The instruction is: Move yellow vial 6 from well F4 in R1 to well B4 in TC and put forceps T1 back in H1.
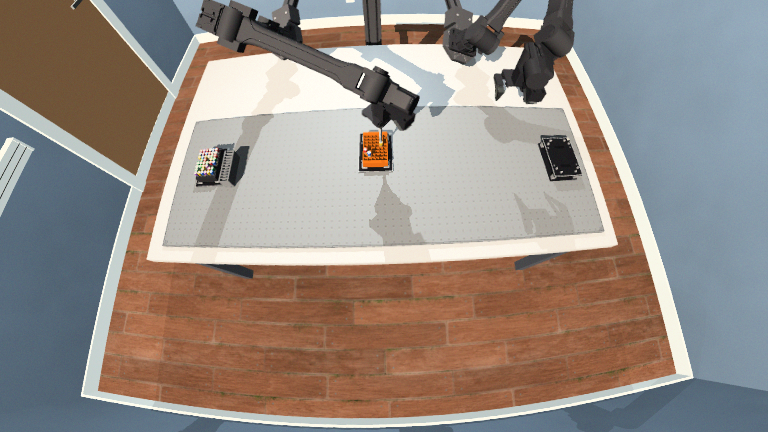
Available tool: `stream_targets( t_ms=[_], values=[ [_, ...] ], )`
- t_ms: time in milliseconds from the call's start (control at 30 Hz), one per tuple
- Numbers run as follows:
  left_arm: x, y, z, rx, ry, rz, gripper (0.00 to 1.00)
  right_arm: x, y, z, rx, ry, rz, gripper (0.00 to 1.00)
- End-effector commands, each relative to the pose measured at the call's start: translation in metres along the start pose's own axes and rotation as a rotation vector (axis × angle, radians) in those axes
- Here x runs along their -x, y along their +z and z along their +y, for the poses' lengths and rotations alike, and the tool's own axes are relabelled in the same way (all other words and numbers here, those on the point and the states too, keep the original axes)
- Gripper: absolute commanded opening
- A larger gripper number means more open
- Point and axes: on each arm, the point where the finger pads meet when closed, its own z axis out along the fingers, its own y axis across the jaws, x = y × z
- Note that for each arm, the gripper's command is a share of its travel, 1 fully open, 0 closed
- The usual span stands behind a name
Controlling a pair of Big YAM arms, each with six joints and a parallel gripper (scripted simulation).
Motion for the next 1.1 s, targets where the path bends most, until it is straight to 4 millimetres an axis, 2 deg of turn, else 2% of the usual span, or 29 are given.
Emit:
stream_targets(
  t_ms=[0, 367, 533, 1067],
  values=[
    [0.0101, -0.0087, 0.0015, -0.003, -0.021, -0.024, 1.00, 0.0048, 0.0018, -0.0071, 0.000, 0.012, -0.011, 0.07],
    [0.0101, -0.0087, 0.0015, -0.003, -0.021, -0.024, 1.00, 0.0070, 0.0011, -0.0070, 0.001, 0.015, -0.016, 0.07],
    [0.0101, -0.0087, 0.0015, -0.003, -0.021, -0.024, 1.00, 0.0043, 0.0067, -0.0080, -0.001, 0.013, -0.007, 0.07],
    [0.0101, -0.0087, 0.0015, -0.003, -0.021, -0.024, 1.00, 0.0051, 0.0026, -0.0063, 0.000, 0.012, -0.014, 0.07]
  ],
)
